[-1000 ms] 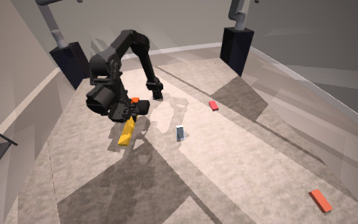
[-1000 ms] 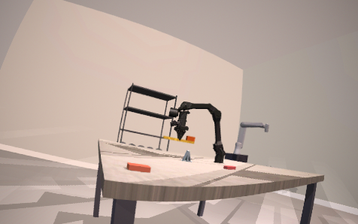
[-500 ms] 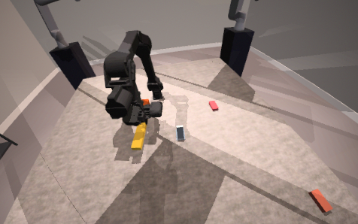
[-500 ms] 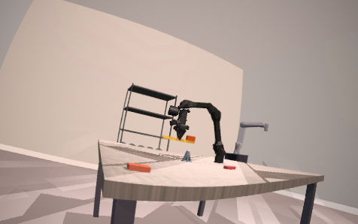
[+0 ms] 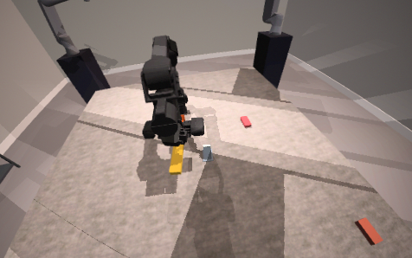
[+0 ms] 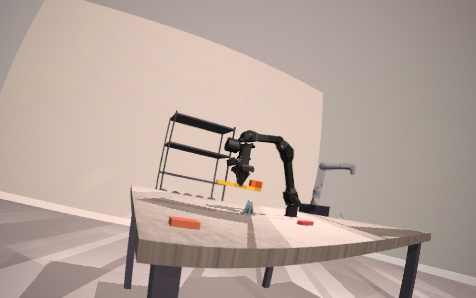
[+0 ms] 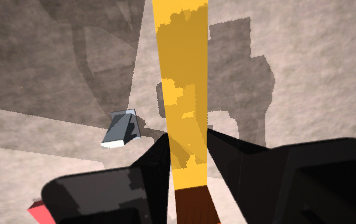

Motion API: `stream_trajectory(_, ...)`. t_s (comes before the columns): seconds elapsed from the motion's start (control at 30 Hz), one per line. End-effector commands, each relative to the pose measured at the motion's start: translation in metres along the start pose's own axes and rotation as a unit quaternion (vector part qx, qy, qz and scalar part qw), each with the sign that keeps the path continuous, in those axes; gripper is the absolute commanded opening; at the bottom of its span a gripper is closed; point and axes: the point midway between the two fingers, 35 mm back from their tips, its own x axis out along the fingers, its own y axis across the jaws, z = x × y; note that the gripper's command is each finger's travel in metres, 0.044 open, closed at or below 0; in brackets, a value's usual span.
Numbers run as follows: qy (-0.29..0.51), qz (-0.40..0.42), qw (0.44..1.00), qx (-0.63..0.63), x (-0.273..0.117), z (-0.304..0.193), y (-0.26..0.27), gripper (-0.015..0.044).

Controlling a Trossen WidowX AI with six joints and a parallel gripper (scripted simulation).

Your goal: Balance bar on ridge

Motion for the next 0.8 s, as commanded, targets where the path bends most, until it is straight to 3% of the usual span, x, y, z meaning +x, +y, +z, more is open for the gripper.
stream_trajectory(0.0,0.000,0.001,1.000,0.000,-0.001,0.001,0.012,0.0000)
stream_trajectory(0.77,0.000,0.005,1.000,-0.019,-0.001,-0.006,0.097,0.0000)
